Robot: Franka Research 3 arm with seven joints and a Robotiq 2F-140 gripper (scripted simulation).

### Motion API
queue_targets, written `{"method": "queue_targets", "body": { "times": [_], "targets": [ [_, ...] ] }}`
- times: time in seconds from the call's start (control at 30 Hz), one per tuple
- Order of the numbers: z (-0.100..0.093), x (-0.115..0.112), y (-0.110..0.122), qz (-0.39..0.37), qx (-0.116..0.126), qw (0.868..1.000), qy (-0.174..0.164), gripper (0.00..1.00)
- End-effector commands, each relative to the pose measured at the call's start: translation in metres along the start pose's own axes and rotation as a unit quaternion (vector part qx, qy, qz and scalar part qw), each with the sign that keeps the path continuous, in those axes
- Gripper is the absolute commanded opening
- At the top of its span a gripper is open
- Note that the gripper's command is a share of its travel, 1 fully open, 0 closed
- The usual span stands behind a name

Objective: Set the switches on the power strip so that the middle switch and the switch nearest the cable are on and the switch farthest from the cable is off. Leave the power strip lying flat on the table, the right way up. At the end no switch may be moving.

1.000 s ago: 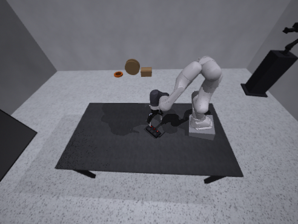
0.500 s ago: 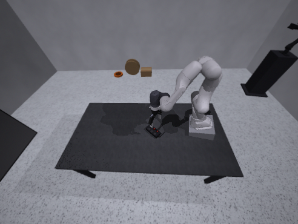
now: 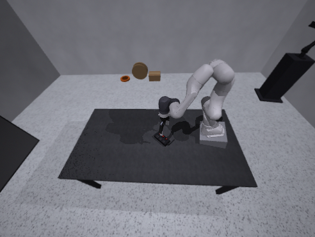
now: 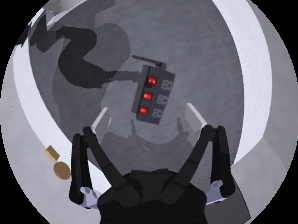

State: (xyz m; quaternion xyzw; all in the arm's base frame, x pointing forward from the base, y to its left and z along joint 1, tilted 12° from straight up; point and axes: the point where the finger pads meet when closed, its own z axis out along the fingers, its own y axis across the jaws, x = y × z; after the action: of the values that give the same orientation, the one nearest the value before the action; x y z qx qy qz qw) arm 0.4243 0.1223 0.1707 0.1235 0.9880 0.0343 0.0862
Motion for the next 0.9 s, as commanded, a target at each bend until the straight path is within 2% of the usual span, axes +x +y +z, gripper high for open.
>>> {"method": "queue_targets", "body": {
  "times": [0.0, 0.43, 0.47, 0.5, 0.53, 0.6, 0.87],
  "targets": [
    [-0.0002, -0.0003, -0.0006, -0.023, 0.0, 1.0, -0.001, 1.0],
    [-0.0002, -0.0003, -0.0006, -0.023, 0.0, 1.0, -0.001, 1.0],
    [-0.0014, 0.001, 0.0016, -0.1, 0.011, 0.995, -0.007, 1.0],
    [-0.0014, 0.001, 0.0016, -0.1, 0.011, 0.995, -0.007, 1.0],
    [-0.0024, 0.0017, 0.0032, -0.155, 0.019, 0.988, -0.011, 1.0],
    [-0.0033, 0.0023, 0.0047, -0.203, 0.026, 0.979, -0.014, 1.0],
    [-0.0034, 0.0023, 0.0048, -0.205, 0.027, 0.978, -0.014, 1.0]
  ]
}}
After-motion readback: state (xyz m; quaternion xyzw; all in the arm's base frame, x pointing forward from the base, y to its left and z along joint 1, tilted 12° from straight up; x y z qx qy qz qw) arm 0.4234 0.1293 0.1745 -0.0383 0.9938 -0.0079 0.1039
